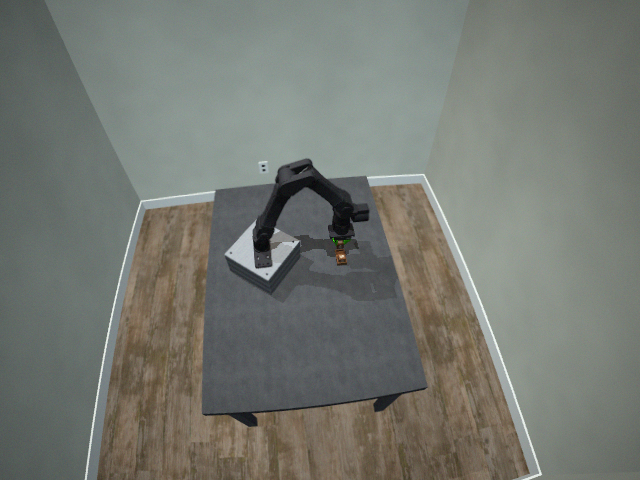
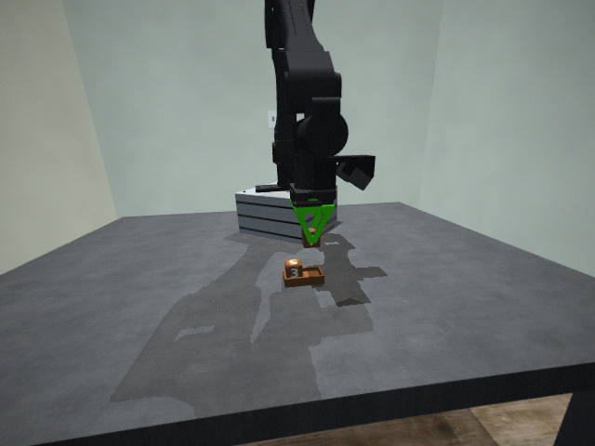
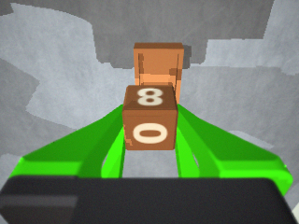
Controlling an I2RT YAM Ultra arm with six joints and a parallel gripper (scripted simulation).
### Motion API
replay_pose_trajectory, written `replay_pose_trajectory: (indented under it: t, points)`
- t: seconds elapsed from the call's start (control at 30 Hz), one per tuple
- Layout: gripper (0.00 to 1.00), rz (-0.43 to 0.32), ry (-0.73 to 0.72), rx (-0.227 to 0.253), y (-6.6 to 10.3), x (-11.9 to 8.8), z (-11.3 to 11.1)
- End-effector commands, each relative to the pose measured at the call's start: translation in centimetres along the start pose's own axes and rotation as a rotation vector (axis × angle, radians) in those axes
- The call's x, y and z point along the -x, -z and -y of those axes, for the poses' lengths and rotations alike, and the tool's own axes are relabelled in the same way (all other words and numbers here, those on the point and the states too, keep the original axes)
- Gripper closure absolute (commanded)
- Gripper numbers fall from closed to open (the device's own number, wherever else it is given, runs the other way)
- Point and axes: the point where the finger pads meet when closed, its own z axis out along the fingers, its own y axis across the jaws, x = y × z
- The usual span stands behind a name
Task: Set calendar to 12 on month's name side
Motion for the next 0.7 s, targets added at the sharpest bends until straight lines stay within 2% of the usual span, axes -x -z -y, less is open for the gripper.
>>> replay_pose_trajectory:
  t: [0.0,0.27,0.67]
  points:
    - [0.74,0.002,0.0,-0.032,-0.6,0.0,0.9]
    - [0.74,0.002,0.0,-0.032,-2.1,0.0,0.9]
    - [0.74,0.002,0.0,-0.032,-2.2,0.0,0.9]
